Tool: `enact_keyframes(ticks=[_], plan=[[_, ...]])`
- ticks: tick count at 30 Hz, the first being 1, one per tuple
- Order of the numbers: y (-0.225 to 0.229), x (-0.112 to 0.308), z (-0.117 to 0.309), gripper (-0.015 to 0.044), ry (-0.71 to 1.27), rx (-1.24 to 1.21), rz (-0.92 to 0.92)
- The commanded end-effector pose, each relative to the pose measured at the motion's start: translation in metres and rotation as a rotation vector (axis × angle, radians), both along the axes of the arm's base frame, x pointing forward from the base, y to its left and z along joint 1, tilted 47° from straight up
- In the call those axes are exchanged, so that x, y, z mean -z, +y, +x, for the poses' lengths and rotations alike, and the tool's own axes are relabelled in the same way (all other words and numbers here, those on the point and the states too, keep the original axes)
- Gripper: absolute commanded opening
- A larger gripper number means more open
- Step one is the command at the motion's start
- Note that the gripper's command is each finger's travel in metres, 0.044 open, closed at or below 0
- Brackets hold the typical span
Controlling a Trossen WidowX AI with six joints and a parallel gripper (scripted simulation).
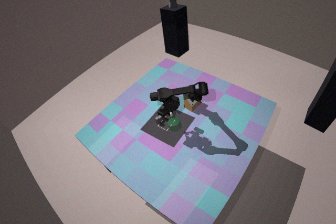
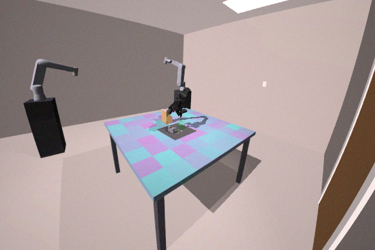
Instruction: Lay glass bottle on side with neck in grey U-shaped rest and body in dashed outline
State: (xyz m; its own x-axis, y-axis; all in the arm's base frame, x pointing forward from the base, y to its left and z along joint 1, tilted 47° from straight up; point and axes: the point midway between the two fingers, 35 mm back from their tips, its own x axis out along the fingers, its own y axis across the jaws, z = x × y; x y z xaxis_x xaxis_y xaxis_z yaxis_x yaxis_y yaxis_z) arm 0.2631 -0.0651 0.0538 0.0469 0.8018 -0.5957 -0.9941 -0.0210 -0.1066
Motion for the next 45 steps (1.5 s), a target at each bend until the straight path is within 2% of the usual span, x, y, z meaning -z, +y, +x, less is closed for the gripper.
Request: enact_keyframes(ticks=[1,45], plan=[[-0.007,0.007,0.0,0.0105,-0.002,-0.002,-0.008],[-0.037,0.046,0.006,0.0105,0.02,0.036,0.059]])
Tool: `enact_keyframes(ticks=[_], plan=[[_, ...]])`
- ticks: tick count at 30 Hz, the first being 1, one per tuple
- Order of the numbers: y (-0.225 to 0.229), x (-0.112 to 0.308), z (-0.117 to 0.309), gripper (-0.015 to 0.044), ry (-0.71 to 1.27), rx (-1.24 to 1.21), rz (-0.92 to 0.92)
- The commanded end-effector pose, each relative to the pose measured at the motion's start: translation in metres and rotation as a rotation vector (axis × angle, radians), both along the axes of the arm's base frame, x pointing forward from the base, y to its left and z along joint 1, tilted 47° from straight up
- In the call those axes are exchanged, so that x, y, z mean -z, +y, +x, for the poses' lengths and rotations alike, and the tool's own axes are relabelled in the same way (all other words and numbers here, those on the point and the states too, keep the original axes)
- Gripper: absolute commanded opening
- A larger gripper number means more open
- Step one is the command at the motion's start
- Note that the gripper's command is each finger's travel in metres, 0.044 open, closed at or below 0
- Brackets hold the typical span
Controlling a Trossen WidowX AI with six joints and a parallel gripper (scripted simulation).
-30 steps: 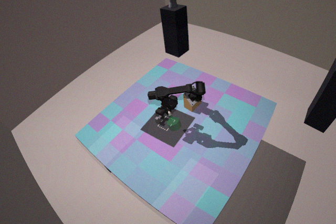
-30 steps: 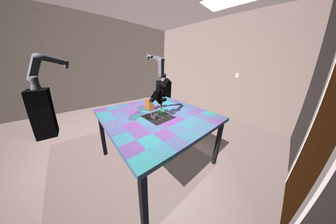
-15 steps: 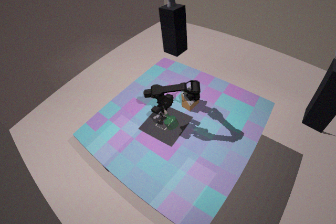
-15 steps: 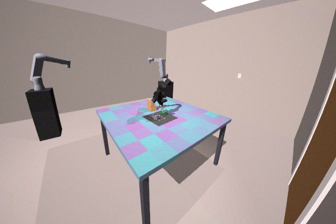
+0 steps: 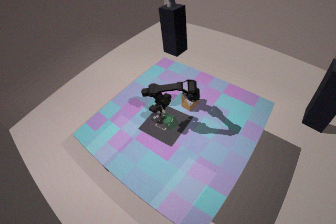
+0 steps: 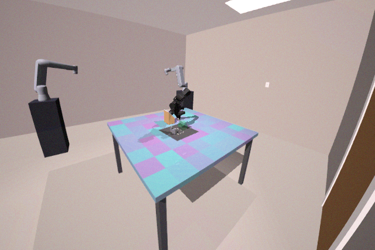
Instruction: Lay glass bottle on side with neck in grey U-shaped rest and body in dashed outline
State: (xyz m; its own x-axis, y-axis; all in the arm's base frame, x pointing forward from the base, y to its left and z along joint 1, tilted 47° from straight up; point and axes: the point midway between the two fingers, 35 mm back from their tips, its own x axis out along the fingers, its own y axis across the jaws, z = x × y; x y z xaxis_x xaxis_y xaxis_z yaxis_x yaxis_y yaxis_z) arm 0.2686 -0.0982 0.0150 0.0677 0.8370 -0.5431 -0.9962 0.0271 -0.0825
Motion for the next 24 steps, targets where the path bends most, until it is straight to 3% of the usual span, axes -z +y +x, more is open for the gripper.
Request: enact_keyframes(ticks=[1,24], plan=[[-0.004,0.009,0.001,0.0105,-0.003,-0.004,-0.006],[-0.016,0.037,0.005,0.0105,0.011,0.02,0.016]])
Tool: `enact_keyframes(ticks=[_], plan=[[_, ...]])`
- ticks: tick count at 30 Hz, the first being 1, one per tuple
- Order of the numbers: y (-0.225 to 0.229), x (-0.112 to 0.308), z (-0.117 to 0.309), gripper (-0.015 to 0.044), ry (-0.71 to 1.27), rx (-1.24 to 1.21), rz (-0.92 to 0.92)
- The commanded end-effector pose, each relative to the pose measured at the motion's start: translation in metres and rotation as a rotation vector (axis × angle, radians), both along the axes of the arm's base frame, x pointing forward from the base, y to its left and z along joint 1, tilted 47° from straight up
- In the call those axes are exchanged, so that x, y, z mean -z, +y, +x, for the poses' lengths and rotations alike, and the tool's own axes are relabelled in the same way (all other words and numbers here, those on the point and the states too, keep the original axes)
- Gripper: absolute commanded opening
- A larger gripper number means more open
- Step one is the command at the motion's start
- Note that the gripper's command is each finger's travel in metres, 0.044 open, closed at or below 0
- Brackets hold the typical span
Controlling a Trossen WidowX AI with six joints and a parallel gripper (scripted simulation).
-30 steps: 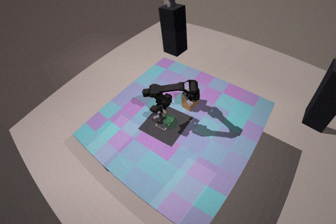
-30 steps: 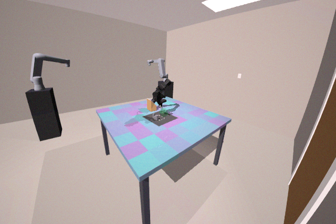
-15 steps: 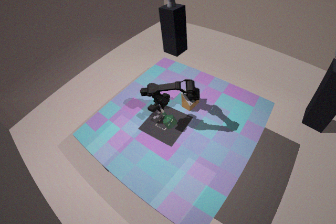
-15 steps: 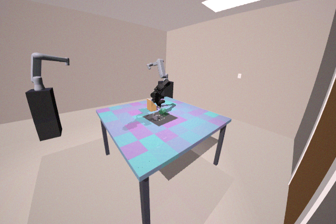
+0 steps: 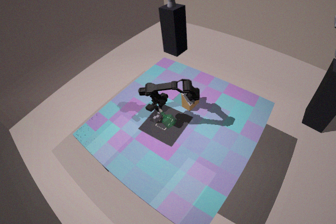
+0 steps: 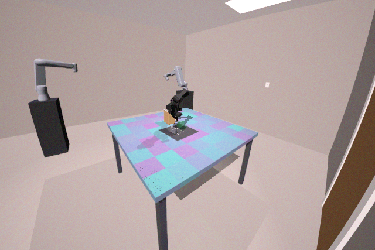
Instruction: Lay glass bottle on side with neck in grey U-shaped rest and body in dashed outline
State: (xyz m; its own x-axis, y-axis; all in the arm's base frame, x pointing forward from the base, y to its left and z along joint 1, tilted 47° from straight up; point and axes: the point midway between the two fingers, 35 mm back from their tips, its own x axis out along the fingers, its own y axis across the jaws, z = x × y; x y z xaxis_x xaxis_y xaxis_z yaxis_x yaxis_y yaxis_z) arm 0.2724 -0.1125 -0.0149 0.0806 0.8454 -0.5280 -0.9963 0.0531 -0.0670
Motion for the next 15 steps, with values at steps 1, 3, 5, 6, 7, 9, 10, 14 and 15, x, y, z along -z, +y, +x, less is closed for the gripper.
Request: enact_keyframes(ticks=[1,3,5,6,7,9,10,14,15], plan=[[-0.002,0.009,0.001,0.0105,-0.003,-0.004,-0.003],[-0.002,0.011,0.001,0.0105,-0.002,-0.002,-0.002],[-0.003,0.014,0.002,0.0105,-0.001,0.0,-0.001],[-0.003,0.015,0.002,0.0105,0.0,0.001,0.0],[-0.004,0.016,0.002,0.0105,0.0,0.001,0.0],[-0.004,0.019,0.002,0.0105,0.001,0.003,0.001],[-0.004,0.02,0.003,0.0105,0.001,0.003,0.001],[-0.005,0.025,0.003,0.0105,0.002,0.006,0.002],[-0.006,0.026,0.003,0.0105,0.003,0.006,0.002]])
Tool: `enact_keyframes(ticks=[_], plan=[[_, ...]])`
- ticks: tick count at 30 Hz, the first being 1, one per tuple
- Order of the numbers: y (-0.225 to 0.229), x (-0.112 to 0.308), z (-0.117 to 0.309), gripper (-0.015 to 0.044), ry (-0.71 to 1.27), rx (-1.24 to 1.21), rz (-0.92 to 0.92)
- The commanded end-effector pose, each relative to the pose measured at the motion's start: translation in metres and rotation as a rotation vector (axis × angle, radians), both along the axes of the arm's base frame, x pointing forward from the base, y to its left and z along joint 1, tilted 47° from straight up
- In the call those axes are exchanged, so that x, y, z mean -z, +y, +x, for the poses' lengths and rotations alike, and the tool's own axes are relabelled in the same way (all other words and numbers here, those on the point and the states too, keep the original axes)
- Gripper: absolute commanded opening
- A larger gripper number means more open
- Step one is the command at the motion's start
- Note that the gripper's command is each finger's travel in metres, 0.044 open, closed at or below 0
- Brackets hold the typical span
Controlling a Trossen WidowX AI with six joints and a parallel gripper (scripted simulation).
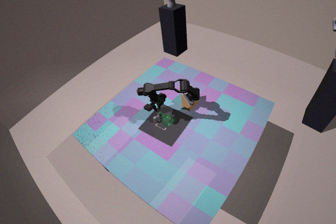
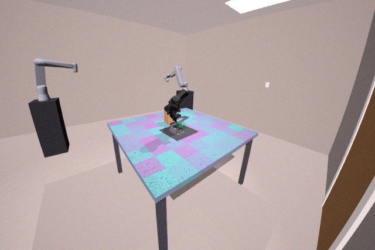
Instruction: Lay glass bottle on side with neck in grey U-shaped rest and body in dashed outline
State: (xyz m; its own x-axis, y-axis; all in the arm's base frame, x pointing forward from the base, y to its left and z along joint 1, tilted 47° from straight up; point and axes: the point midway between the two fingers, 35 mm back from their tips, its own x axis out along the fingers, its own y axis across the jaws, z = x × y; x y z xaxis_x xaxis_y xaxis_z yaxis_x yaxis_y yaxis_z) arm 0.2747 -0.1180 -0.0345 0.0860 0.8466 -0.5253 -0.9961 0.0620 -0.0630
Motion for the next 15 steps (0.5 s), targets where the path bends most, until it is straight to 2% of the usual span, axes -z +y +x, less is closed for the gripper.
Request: enact_keyframes(ticks=[1,15], plan=[[0.0,0.008,0.001,0.0105,-0.001,-0.002,-0.001],[-0.002,0.026,0.004,0.0105,-0.002,0.001,-0.002]])
